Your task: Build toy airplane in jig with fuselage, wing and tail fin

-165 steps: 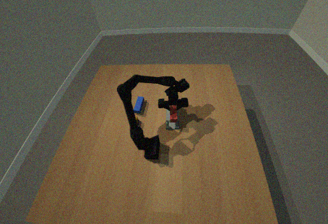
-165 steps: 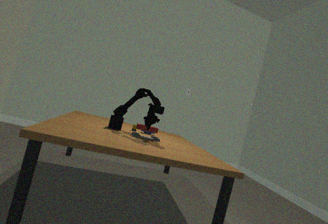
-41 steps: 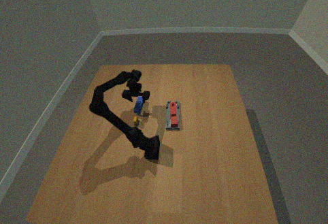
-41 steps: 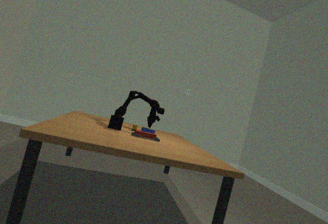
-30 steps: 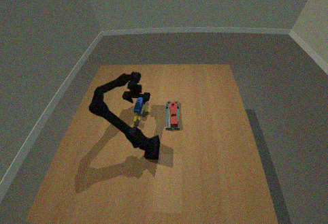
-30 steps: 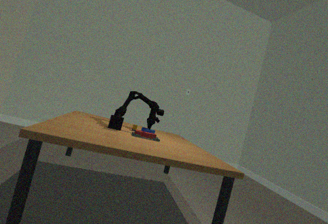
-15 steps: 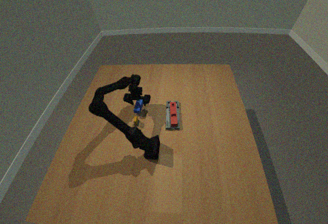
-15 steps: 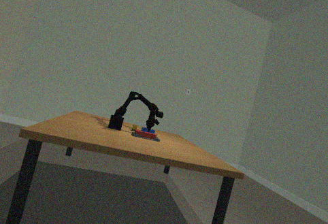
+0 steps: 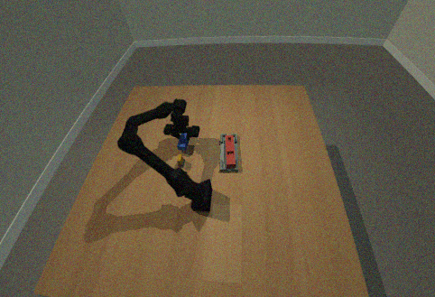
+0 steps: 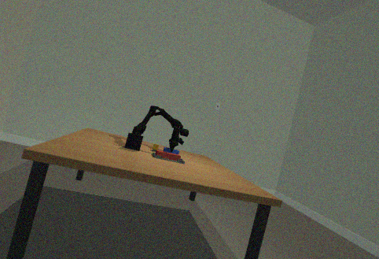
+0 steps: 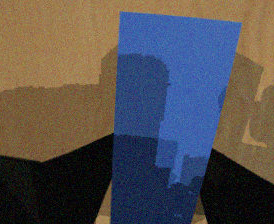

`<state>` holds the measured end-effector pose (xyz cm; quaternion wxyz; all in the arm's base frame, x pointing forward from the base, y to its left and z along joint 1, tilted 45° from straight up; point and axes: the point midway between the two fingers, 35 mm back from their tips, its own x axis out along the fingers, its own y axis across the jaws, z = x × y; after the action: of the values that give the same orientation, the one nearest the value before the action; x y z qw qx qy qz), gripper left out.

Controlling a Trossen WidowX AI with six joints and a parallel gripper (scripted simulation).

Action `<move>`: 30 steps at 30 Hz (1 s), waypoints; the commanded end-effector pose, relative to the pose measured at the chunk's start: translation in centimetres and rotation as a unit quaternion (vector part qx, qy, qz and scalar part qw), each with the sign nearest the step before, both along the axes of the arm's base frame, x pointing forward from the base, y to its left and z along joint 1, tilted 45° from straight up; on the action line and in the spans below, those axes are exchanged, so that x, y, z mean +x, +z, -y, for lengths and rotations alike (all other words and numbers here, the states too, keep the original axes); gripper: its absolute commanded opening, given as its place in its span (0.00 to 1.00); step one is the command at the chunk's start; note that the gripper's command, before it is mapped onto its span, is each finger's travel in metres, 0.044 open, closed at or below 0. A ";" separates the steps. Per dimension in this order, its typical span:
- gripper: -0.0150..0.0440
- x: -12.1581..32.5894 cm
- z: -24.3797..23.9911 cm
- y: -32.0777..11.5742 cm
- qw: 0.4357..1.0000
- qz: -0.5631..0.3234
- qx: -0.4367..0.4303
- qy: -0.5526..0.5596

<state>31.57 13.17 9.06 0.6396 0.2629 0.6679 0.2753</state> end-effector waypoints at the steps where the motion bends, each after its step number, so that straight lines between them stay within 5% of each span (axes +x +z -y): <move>1: 0.48 0.0 -0.1 0.0 1.000 -0.001 0.002 -0.001; 6: 0.25 0.1 0.3 0.4 1.000 0.000 0.001 0.001; 30: 0.25 1.0 5.7 5.4 1.000 0.000 -0.003 0.001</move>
<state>32.39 8.35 13.83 0.6379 0.2612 0.6698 0.2761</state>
